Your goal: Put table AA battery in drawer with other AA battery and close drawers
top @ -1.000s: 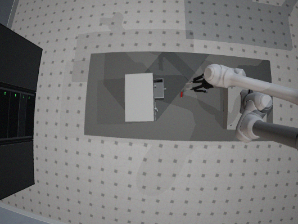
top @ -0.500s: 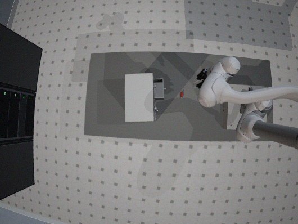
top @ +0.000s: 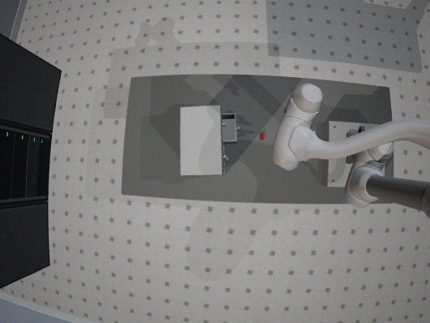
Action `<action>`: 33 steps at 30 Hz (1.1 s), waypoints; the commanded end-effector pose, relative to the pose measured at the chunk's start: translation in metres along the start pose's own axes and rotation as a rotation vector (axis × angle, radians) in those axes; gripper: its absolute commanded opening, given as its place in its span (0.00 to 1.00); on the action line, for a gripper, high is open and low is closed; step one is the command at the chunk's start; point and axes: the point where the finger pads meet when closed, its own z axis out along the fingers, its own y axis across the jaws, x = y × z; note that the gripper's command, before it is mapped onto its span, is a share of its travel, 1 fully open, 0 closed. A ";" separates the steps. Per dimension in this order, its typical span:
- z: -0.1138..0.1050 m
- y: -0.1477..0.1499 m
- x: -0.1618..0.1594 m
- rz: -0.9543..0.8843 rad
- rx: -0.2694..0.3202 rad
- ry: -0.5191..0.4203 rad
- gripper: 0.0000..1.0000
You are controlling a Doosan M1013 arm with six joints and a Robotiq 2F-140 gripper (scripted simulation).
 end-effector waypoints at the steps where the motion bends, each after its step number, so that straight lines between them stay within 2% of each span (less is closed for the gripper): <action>1: 0.000 0.000 0.000 0.000 0.000 0.000 0.20; 11: 0.000 0.000 0.000 0.000 0.000 0.000 0.20; 12: 0.000 0.000 0.000 0.000 0.000 0.000 1.00; 33: -0.001 0.000 0.000 0.000 0.000 0.000 1.00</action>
